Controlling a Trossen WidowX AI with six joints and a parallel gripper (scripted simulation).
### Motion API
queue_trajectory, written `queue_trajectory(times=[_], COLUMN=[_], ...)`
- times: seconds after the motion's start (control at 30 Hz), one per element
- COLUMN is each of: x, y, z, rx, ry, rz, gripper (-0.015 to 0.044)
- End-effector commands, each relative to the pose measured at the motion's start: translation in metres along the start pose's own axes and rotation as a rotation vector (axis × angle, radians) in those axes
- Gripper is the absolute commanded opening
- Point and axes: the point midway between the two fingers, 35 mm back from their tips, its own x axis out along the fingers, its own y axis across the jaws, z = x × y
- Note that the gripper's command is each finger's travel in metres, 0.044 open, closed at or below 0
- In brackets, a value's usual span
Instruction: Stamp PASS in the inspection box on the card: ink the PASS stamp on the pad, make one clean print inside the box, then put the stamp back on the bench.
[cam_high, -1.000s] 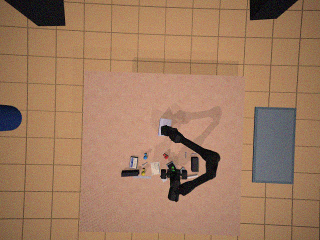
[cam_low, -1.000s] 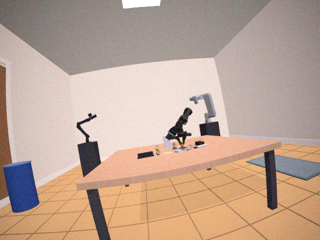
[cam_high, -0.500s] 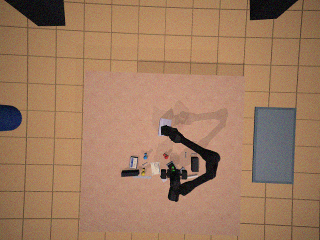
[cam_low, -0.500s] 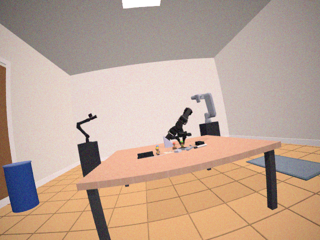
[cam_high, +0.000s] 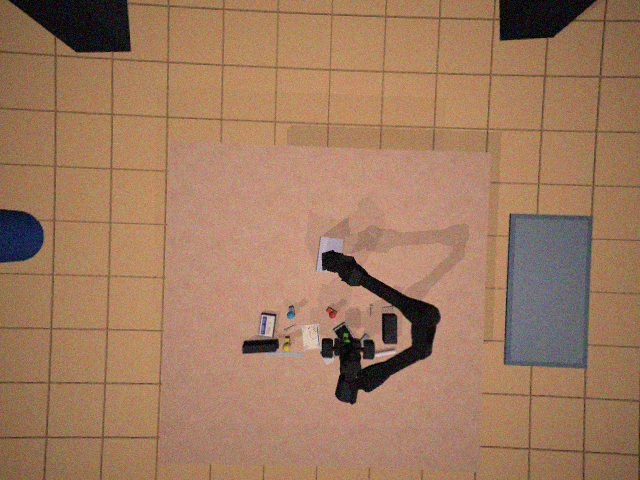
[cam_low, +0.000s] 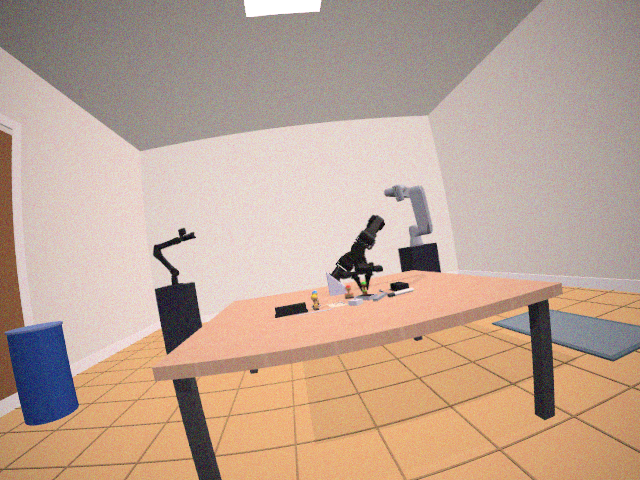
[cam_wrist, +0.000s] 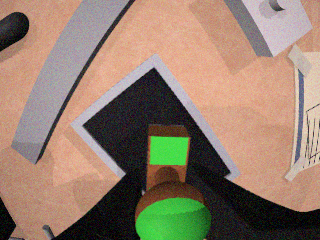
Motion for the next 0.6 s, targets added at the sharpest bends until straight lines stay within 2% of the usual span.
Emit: queue_trajectory(times=[0.0,0.57], x=[-0.003,-0.018], y=[0.000,0.000], z=[0.001,0.001], rx=[-0.005,-0.004], ry=[-0.003,-0.003], rz=[0.003,0.001], gripper=[0.0000,0.0000])
